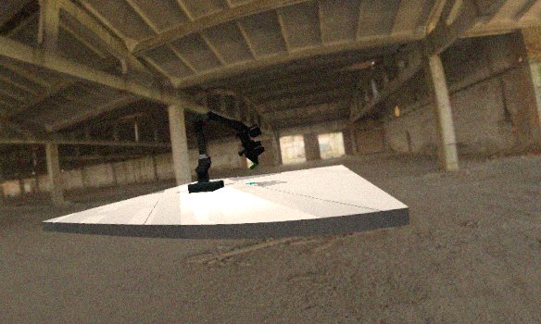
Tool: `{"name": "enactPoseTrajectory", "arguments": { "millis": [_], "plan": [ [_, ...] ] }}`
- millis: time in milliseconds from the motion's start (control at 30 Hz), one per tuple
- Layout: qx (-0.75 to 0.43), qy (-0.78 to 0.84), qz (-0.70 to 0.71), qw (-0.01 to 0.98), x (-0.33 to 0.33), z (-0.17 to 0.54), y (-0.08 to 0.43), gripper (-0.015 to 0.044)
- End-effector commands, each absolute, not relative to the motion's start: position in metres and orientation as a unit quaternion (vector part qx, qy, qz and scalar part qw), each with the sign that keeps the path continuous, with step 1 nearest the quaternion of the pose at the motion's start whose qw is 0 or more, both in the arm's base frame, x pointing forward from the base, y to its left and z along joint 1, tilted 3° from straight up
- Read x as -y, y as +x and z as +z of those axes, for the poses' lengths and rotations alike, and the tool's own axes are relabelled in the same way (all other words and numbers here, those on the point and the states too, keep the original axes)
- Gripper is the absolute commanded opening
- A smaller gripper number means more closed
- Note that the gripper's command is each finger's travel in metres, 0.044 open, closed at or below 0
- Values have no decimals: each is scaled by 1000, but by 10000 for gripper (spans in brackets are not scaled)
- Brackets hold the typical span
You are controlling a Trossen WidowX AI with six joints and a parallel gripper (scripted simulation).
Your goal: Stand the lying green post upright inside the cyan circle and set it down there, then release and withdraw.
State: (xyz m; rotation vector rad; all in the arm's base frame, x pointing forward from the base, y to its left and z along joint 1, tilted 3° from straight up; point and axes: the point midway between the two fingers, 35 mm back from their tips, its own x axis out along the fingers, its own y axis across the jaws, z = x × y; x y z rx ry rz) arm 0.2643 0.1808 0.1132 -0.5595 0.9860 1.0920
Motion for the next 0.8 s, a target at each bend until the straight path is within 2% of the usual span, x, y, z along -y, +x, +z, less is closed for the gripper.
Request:
{"name": "enactPoseTrajectory", "arguments": {
  "millis": [0,767],
  "plan": [
    [-438,-239,493,713,-181,112,266,23],
    [-392,-183,504,748,-183,108,278,23]
  ]
}}
